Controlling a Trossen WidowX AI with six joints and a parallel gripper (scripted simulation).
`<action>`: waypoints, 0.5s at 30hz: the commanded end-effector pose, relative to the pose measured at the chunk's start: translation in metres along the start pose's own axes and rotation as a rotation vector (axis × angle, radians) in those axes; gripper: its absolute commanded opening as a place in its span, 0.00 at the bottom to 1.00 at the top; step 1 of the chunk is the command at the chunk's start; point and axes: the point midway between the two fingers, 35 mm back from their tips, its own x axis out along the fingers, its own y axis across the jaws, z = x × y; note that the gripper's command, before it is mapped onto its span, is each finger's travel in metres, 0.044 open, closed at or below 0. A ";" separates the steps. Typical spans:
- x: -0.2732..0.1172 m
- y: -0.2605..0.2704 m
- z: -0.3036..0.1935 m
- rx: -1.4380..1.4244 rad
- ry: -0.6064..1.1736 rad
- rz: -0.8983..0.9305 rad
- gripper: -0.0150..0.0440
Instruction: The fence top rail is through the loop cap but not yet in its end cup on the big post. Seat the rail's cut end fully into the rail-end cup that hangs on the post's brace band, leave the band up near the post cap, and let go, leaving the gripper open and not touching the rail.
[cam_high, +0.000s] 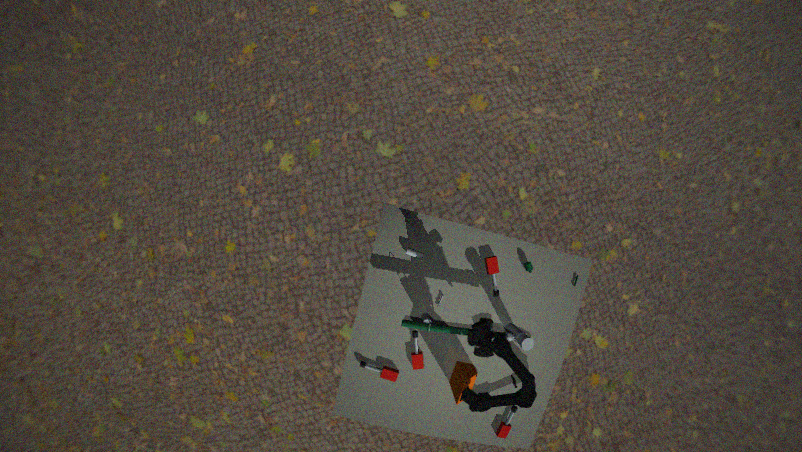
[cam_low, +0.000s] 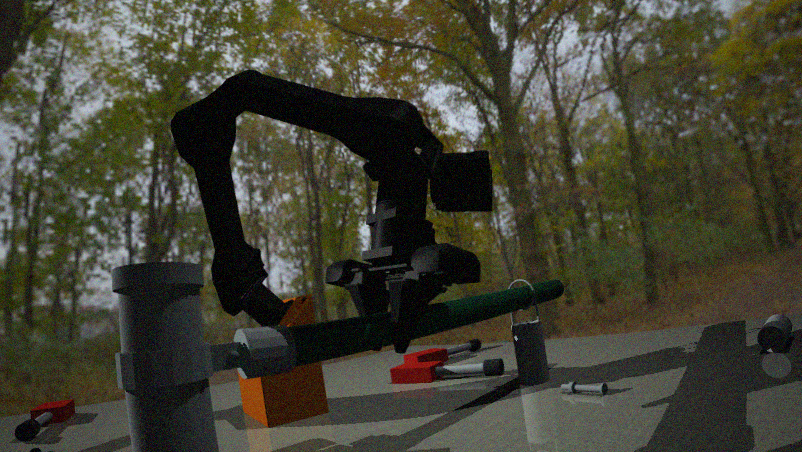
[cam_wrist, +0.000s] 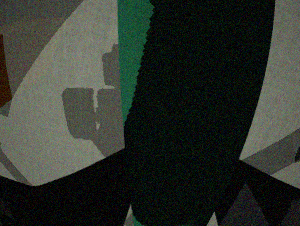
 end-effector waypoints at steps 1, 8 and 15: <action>-0.007 -0.006 -0.011 0.021 0.005 -0.028 0.25; -0.007 -0.006 -0.015 0.021 0.005 -0.028 0.25; -0.005 -0.004 -0.019 0.021 0.005 -0.028 0.25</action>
